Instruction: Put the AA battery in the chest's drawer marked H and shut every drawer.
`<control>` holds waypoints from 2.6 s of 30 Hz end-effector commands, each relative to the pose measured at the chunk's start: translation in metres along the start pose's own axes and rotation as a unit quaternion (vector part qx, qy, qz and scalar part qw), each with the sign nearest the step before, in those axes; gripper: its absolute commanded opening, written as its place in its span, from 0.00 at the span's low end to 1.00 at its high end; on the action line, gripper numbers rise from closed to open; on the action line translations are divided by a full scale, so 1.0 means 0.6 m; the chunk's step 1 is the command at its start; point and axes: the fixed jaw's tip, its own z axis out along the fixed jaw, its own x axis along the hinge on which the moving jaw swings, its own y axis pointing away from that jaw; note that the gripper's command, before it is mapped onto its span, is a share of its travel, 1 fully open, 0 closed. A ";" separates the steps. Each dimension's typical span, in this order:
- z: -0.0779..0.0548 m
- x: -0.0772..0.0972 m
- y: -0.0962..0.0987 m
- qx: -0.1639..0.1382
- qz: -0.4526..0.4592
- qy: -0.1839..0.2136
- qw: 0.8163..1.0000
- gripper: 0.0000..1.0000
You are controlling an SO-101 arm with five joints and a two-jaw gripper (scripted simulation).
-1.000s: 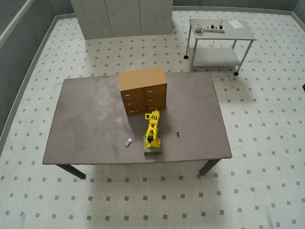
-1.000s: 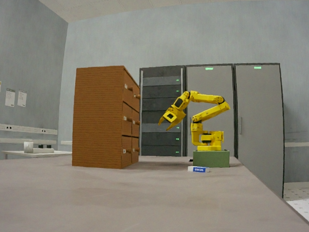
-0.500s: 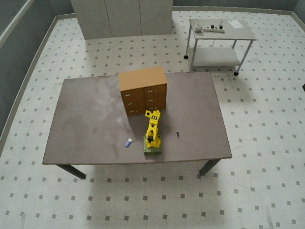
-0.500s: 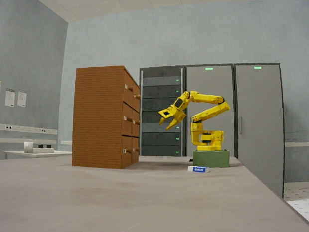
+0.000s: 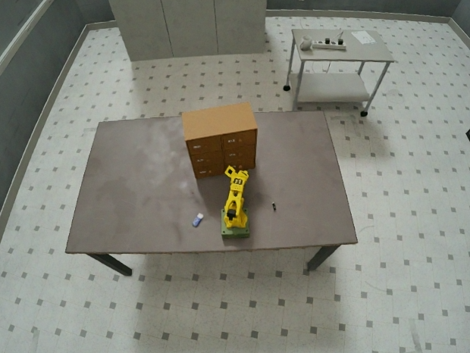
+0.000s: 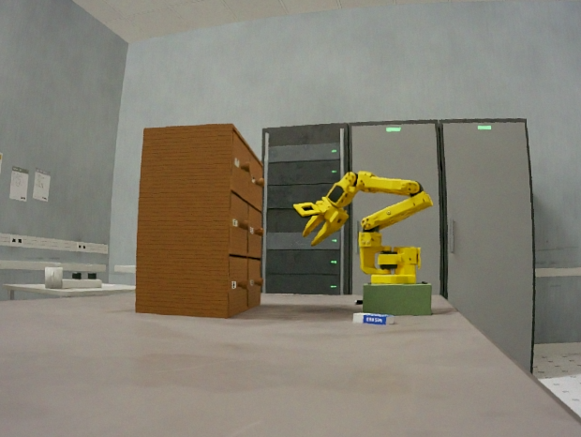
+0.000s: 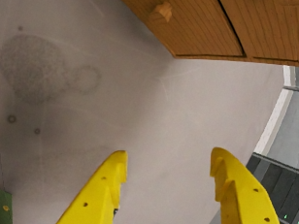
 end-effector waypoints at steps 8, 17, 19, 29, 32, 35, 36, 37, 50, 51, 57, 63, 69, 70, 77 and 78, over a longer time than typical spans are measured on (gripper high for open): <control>-0.004 -0.004 -0.010 0.014 0.127 -0.004 0.992 0.21; -0.004 -0.005 -0.012 0.015 0.225 -0.004 0.974 0.21; -0.004 -0.005 -0.012 0.015 0.249 -0.004 0.968 0.21; -0.004 -0.006 -0.014 0.016 0.345 -0.004 0.939 0.21; -0.004 -0.006 -0.015 0.016 0.380 -0.004 0.925 0.21; -0.004 -0.006 -0.016 0.016 0.414 -0.004 0.910 0.21; -0.004 -0.006 -0.016 0.017 0.426 -0.004 0.905 0.21; -0.004 -0.006 -0.017 0.017 0.437 -0.004 0.899 0.21; -0.004 -0.006 -0.020 0.018 0.543 -0.005 0.840 0.21; -0.004 -0.006 -0.020 0.018 0.543 -0.005 0.840 0.21; -0.004 -0.006 -0.020 0.018 0.543 -0.005 0.840 0.21; -0.004 -0.006 -0.020 0.018 0.543 -0.005 0.840 0.21; -0.004 -0.006 -0.020 0.018 0.543 -0.005 0.840 0.21; -0.004 -0.006 -0.020 0.018 0.543 -0.005 0.840 0.21; -0.004 -0.006 -0.020 0.018 0.543 -0.005 0.840 0.21; -0.004 -0.006 -0.020 0.018 0.543 -0.005 0.840 0.21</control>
